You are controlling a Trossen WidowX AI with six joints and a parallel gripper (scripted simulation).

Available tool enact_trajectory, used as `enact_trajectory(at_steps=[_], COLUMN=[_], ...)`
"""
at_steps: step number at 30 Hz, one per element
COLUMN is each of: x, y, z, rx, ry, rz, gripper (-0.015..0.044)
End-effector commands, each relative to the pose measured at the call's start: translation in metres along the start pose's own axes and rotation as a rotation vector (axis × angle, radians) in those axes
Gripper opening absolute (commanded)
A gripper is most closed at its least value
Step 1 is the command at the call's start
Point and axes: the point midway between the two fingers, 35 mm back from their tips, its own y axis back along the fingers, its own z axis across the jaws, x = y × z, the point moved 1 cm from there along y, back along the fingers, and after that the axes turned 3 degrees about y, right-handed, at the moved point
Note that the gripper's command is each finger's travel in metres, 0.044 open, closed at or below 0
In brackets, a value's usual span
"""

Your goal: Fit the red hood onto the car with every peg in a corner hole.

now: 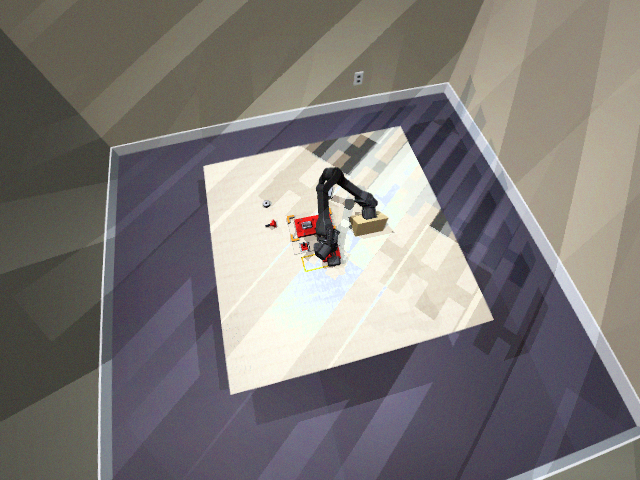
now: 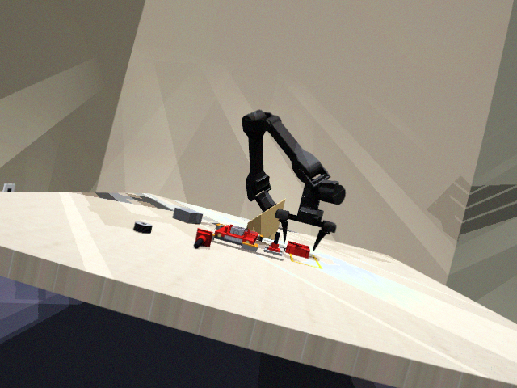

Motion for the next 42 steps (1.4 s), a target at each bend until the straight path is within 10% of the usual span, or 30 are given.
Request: enact_trajectory(at_steps=[1, 12, 25, 35, 42], x=[0.001, 0.001, 0.000, 0.000, 0.000], y=[-0.003, -0.009, -0.006, 0.013, 0.043], z=[-0.001, -0.001, 0.000, 0.000, 0.001], rx=[0.006, 0.007, 0.000, -0.001, -0.002], ry=[0.006, 0.006, 0.000, 0.001, 0.001], rz=[-0.001, -0.001, 0.000, 0.001, 0.001], gripper=[0.0440, 0.0440, 0.0275, 0.0012, 0.0000])
